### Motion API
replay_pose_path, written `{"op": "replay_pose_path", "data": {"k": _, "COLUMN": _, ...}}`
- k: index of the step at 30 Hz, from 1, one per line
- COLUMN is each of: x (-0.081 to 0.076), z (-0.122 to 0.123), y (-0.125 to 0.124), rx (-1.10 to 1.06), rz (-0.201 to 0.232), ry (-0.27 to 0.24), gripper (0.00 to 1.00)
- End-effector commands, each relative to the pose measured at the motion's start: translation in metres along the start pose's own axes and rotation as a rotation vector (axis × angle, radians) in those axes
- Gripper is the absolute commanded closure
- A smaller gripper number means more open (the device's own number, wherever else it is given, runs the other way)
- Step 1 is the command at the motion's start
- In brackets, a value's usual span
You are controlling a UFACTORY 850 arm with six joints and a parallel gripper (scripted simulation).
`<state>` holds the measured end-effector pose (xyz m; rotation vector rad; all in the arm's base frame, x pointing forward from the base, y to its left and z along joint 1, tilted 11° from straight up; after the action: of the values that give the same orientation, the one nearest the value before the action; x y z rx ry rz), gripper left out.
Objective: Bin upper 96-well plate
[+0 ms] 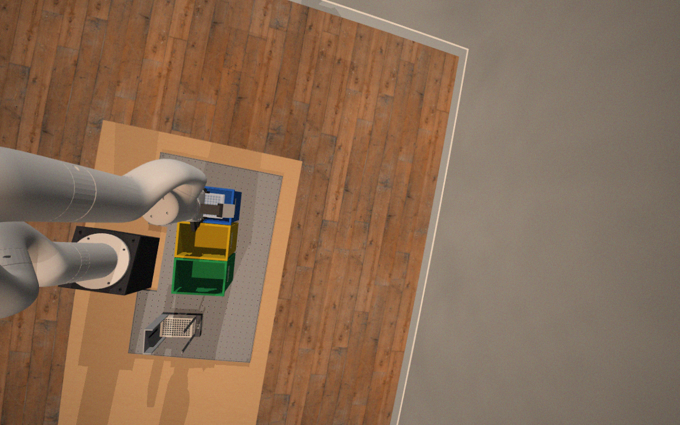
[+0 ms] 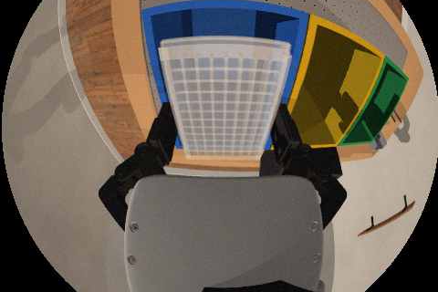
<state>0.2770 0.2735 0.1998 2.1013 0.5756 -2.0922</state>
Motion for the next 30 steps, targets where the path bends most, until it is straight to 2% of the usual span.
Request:
{"op": "replay_pose_path", "data": {"k": 1, "x": 0.0002, "z": -0.0005, "y": -0.0002, "rx": 0.000, "rz": -0.001, "ry": 0.002, "gripper": 1.00}}
{"op": "replay_pose_path", "data": {"k": 30, "x": 0.0045, "z": -0.0005, "y": -0.0002, "rx": 0.000, "rz": -0.001, "ry": 0.001, "gripper": 1.00}}
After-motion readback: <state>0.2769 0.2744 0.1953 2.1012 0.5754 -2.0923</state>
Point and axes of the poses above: the point where the finger pads meet when closed, its own x axis out along the fingers, its own y axis across the jaws, z = x × y, the point moved 10 cm from there along -x, back along the fingers, and after that the axes turned 7 degrees about -x, right-handed, at the moved point
